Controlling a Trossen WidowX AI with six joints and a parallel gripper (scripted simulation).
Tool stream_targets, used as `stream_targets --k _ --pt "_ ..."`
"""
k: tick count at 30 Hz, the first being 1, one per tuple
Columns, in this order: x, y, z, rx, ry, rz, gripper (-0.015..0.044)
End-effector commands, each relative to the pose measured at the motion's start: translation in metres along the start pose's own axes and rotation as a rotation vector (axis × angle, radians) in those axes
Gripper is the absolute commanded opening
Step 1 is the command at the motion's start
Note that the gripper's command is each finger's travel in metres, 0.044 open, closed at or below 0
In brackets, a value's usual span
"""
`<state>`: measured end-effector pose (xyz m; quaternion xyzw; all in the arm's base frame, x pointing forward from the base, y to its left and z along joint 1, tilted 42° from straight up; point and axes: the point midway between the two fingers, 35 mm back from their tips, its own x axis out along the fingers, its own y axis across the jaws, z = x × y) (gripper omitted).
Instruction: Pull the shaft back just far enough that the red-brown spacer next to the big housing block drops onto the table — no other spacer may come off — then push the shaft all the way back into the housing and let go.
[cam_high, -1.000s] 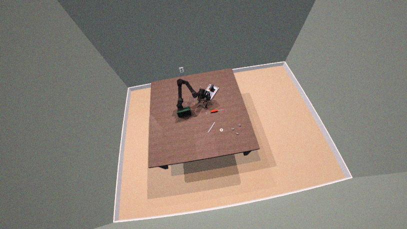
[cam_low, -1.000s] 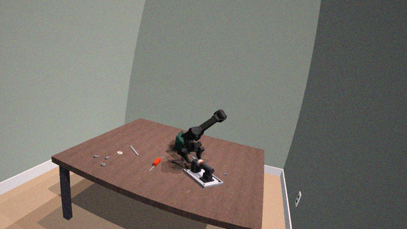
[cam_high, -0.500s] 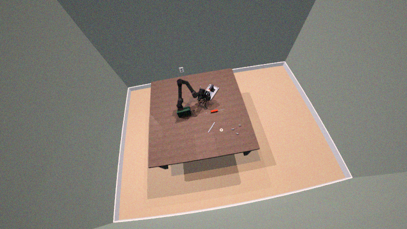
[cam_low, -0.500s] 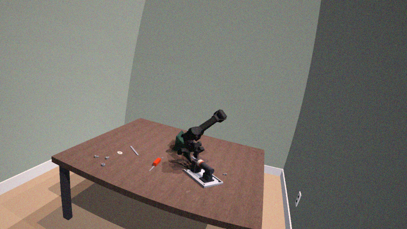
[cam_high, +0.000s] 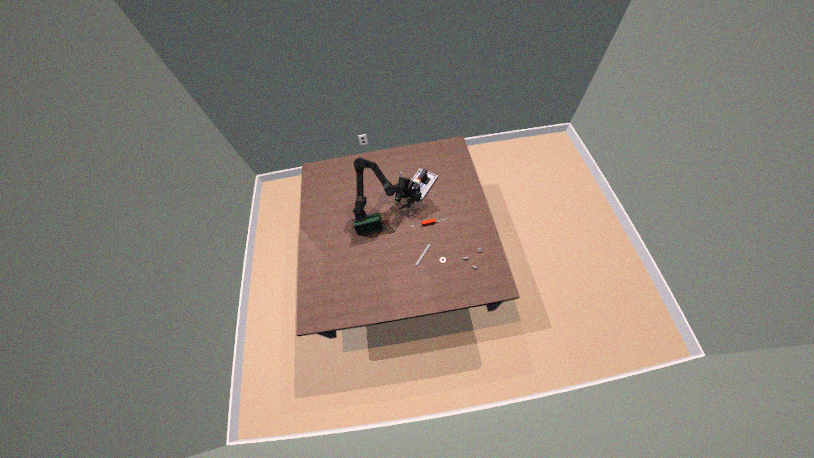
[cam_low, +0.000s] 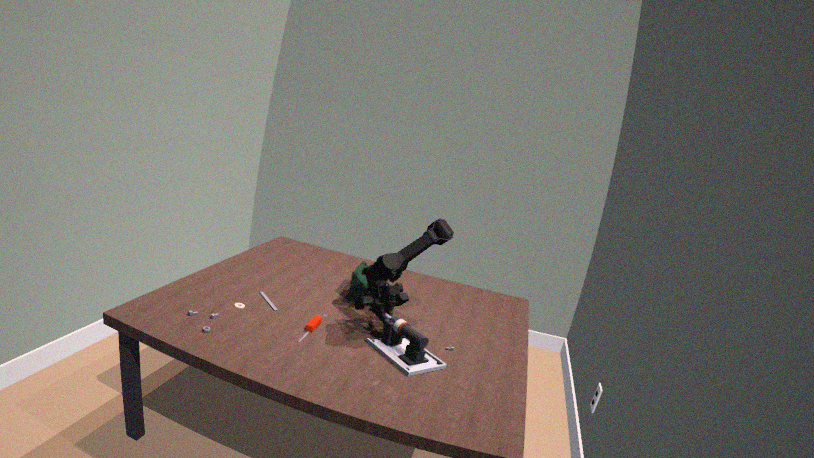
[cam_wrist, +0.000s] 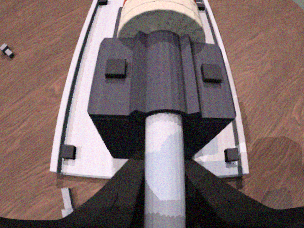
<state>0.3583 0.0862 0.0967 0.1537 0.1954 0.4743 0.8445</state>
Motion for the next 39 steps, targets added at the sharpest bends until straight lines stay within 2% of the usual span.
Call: stream_targets --k 1,39 --pt "-0.002 0.0 -0.002 0.003 0.0 0.0 0.0" --pt "-0.011 0.0 -0.011 0.004 0.0 -0.001 0.0"
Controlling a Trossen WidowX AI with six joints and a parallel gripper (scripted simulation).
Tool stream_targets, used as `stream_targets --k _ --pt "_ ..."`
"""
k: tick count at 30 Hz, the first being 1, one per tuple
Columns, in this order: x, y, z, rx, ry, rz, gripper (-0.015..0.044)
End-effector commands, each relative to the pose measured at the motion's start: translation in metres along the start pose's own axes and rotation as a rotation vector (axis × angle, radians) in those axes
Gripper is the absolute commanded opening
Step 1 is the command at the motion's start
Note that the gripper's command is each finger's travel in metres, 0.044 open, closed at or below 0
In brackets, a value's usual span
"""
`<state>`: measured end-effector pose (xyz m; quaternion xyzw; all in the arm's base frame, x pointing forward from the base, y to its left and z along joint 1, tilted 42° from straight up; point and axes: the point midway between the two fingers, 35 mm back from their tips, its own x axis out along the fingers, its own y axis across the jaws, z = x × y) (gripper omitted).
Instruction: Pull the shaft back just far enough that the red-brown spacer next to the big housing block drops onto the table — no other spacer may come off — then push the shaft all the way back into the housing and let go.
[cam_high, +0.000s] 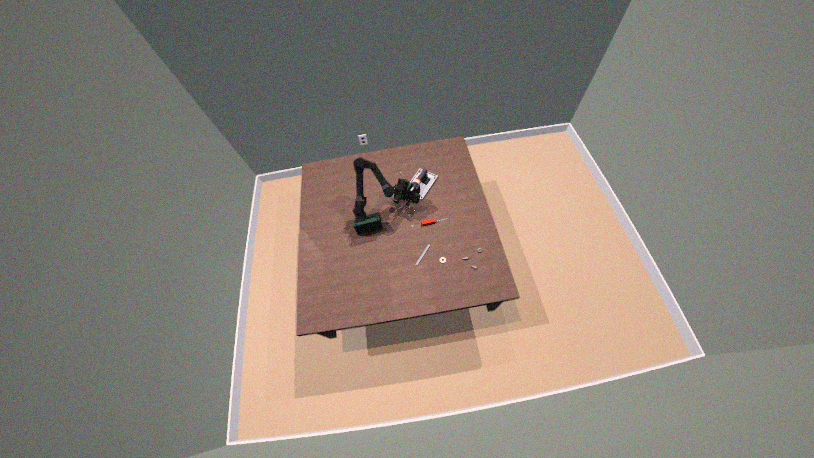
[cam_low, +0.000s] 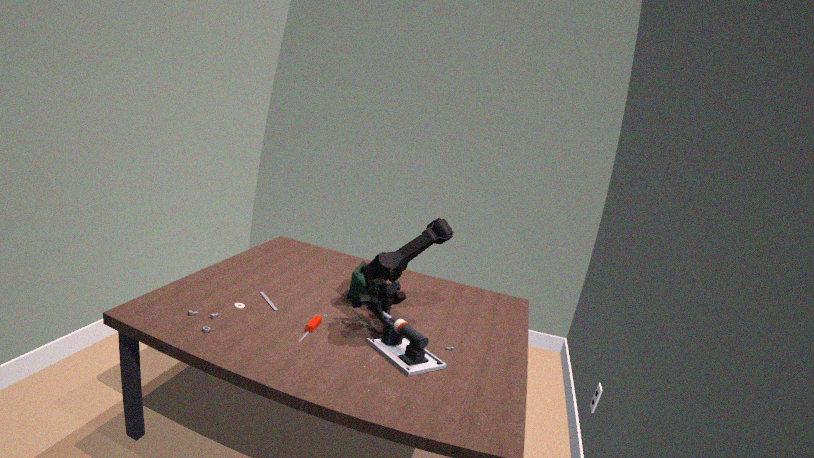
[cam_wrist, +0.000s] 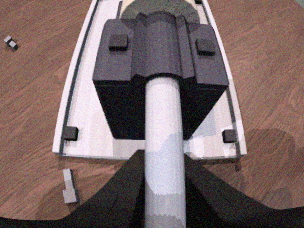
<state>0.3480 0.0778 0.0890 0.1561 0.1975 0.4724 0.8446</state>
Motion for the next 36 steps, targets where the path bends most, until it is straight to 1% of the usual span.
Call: stream_targets --k 1,36 --pt "-0.0007 0.0005 -0.0004 -0.003 0.0 0.002 0.0" --pt "-0.0034 0.0004 -0.0032 -0.003 0.0 0.002 0.0"
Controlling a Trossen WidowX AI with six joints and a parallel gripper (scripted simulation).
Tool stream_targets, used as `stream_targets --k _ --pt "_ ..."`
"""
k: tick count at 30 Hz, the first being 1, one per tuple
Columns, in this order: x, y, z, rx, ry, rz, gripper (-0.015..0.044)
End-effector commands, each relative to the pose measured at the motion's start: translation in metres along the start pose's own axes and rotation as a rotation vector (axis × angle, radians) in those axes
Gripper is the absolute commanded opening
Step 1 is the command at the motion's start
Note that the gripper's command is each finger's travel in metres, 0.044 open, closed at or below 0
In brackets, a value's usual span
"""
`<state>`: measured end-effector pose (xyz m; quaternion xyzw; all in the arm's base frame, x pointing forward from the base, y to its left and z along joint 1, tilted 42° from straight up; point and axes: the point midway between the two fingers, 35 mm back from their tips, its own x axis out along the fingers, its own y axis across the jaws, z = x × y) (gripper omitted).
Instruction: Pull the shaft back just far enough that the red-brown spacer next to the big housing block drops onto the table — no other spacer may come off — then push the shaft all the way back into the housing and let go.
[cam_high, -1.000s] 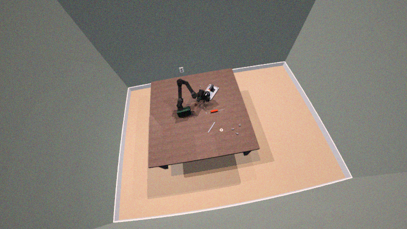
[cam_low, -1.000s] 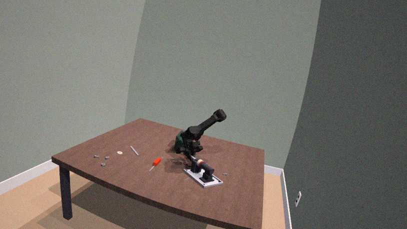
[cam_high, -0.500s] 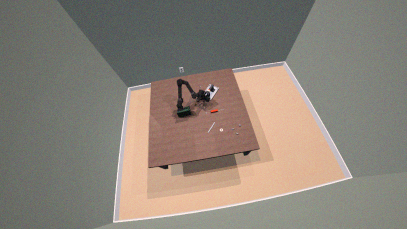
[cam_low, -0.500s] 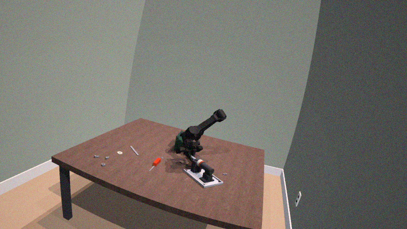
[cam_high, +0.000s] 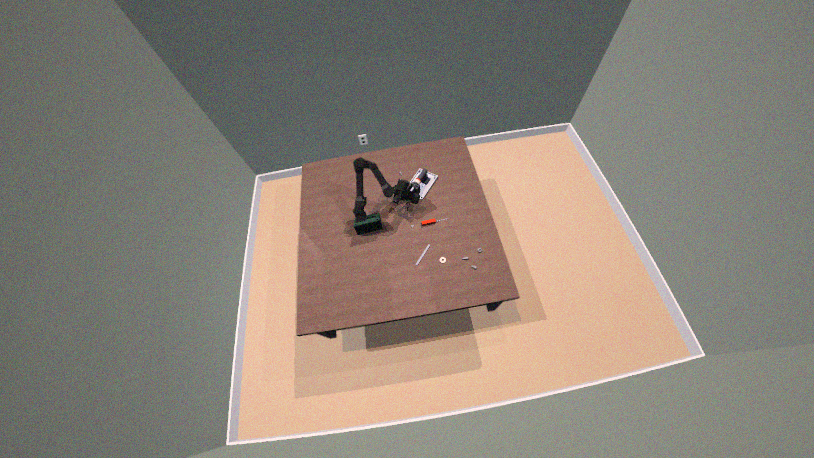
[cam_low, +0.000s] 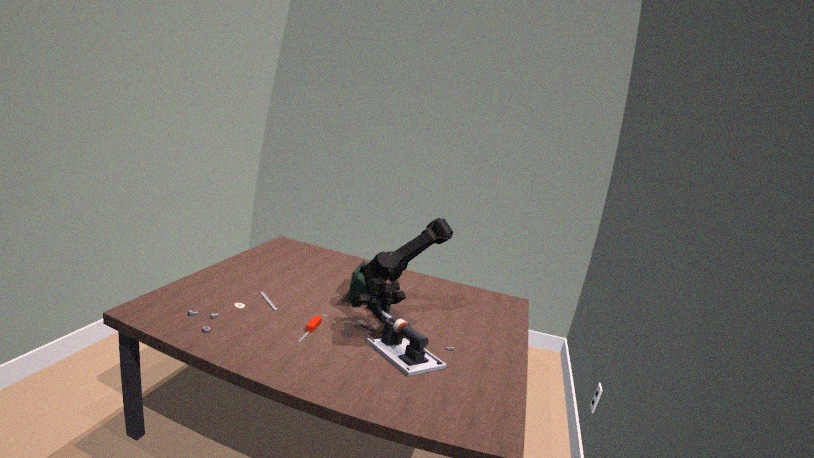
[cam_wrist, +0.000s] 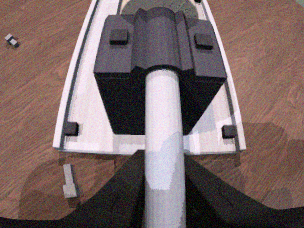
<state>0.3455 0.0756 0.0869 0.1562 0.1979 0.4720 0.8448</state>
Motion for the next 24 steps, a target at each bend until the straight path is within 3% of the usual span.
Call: stream_targets --k 1,24 --pt "-0.0008 0.0006 -0.0005 -0.004 0.0 0.003 0.0" --pt "-0.0026 0.0005 -0.0023 -0.004 0.0 0.003 0.0"
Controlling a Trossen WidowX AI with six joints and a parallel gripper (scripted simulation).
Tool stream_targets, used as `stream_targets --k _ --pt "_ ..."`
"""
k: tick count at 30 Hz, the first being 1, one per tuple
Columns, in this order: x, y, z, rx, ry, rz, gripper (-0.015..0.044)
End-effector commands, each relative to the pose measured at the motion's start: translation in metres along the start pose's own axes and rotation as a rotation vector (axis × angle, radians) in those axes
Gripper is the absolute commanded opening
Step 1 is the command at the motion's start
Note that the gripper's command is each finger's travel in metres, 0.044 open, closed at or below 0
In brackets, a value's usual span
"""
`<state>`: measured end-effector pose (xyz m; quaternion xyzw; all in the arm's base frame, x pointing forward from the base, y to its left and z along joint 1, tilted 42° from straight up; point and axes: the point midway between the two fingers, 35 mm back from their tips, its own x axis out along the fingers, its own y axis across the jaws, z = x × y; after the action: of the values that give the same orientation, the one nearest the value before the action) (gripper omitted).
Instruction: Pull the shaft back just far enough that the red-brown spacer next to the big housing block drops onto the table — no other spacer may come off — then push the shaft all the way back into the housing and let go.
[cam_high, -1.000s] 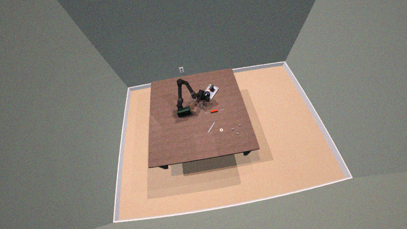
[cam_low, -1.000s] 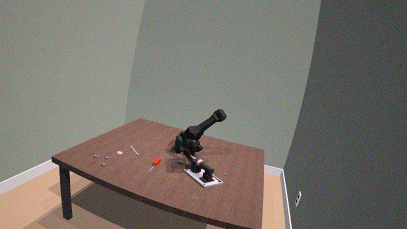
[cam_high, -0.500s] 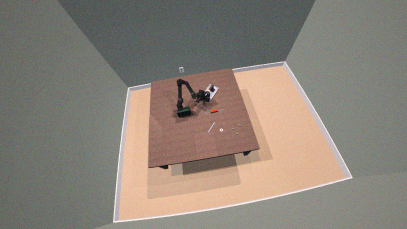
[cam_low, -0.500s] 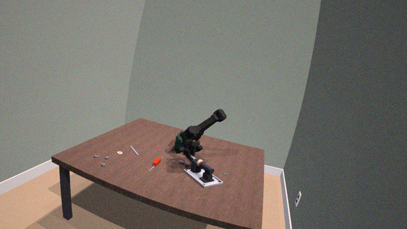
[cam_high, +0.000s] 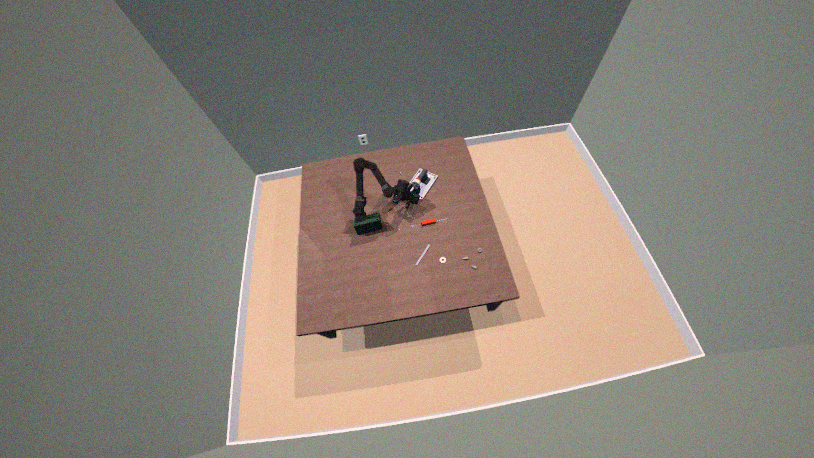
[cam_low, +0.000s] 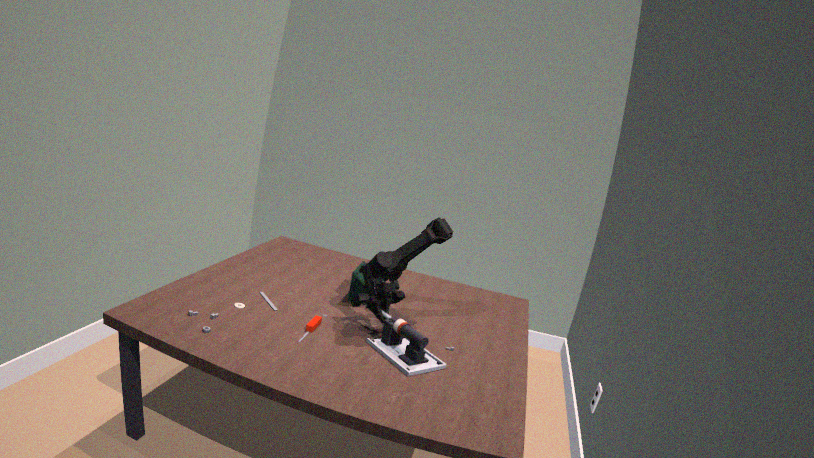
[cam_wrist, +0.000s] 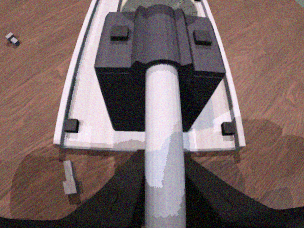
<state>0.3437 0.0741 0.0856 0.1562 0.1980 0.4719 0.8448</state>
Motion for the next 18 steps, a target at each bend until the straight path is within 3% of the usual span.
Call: stream_targets --k 1,18 --pt "-0.0008 0.0006 -0.0005 -0.004 0.0 0.003 0.0" --pt "-0.0021 0.0006 -0.0018 -0.004 0.0 0.003 0.0"
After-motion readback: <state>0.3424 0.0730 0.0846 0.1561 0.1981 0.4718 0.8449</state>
